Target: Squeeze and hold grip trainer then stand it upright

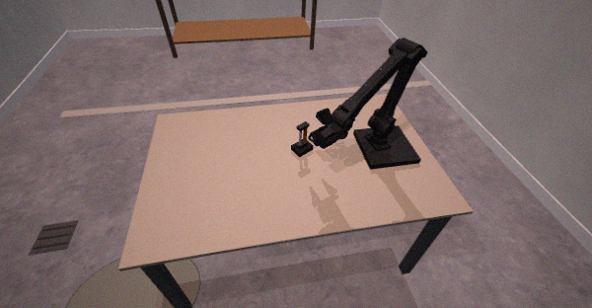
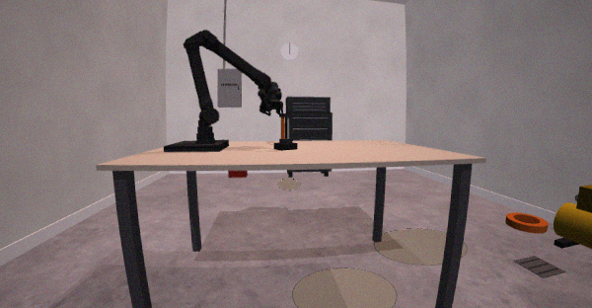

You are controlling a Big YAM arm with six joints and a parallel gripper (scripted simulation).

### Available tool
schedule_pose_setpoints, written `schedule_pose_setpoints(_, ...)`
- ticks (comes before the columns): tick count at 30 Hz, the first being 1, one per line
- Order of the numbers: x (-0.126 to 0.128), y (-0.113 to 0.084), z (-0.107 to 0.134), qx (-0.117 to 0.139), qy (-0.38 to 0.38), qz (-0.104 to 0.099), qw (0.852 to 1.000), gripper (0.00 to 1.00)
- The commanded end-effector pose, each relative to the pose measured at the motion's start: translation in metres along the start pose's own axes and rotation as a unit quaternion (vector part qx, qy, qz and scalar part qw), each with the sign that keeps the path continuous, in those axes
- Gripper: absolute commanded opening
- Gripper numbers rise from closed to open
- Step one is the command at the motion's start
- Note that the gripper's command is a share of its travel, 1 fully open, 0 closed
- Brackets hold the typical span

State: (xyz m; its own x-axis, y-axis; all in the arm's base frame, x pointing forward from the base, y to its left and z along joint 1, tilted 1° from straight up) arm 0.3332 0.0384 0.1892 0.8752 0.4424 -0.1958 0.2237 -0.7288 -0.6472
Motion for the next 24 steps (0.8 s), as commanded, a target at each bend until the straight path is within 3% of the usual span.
schedule_pose_setpoints(1,0.0094,-0.0227,-0.0222,-0.008,0.04,-0.02,0.999,0.76)
schedule_pose_setpoints(9,0.0091,-0.0311,-0.0219,-0.007,0.04,-0.021,0.999,0.76)
schedule_pose_setpoints(24,0.0084,-0.0295,-0.0237,-0.006,0.042,-0.018,0.999,0.76)
Point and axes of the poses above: the point where the finger pads meet when closed, its own y axis out along the fingers, its own x axis across the jaws, z = x × y, the point moved 9 cm from there along -y, back along the fingers, and after that the axes turned 12 degrees about -y, right-handed, at the moved point
